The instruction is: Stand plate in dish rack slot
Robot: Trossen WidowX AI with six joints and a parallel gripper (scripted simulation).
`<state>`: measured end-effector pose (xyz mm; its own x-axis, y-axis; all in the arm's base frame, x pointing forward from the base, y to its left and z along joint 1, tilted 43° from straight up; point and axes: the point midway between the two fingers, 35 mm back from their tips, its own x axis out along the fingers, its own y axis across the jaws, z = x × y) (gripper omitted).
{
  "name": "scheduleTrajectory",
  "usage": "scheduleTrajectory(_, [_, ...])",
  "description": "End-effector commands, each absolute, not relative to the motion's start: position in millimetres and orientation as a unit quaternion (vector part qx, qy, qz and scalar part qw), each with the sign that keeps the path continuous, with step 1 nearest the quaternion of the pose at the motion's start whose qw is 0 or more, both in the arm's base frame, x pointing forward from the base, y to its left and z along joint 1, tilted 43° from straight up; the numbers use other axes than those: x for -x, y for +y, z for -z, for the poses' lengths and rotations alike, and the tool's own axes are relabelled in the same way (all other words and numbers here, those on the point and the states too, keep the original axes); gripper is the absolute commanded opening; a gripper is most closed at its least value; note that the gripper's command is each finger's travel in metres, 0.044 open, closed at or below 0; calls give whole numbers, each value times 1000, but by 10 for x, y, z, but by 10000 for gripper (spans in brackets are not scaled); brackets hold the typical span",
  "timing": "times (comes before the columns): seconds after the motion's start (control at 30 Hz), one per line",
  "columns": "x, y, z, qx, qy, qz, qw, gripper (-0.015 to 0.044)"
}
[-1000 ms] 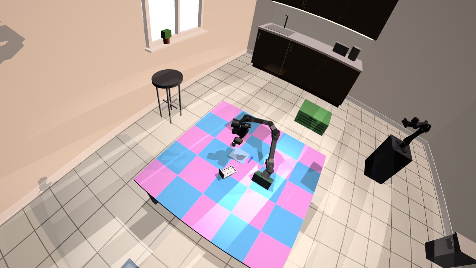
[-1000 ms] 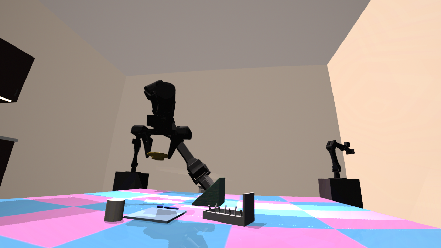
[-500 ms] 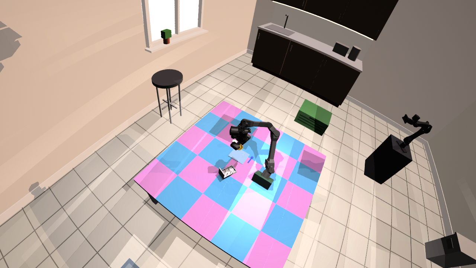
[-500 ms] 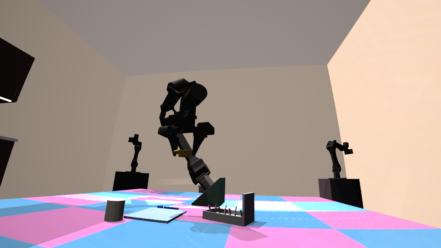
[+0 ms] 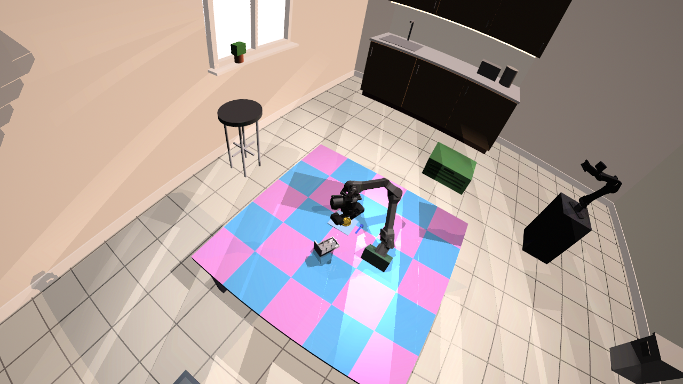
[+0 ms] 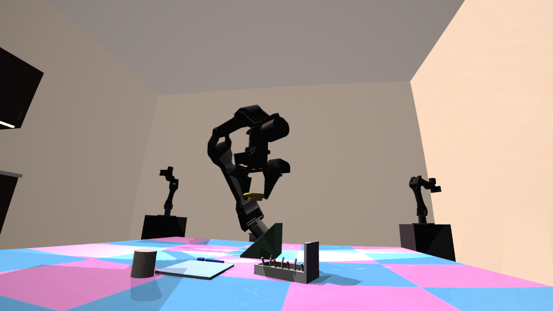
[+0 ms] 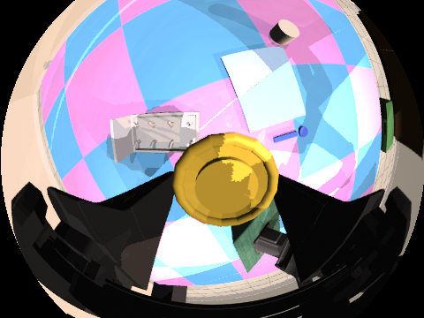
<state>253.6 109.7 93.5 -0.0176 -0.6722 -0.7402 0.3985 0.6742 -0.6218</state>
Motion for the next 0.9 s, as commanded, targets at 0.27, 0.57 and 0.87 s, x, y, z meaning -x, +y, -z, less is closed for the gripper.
scheduleTrajectory(0.27, [-2479,932,-654,111,689,308,647,0])
scheduleTrajectory(0.57, [-2456,815,-445,101,747,215,621,0])
scheduleTrajectory(0.87, [-2439,719,-258,88,781,108,609,0])
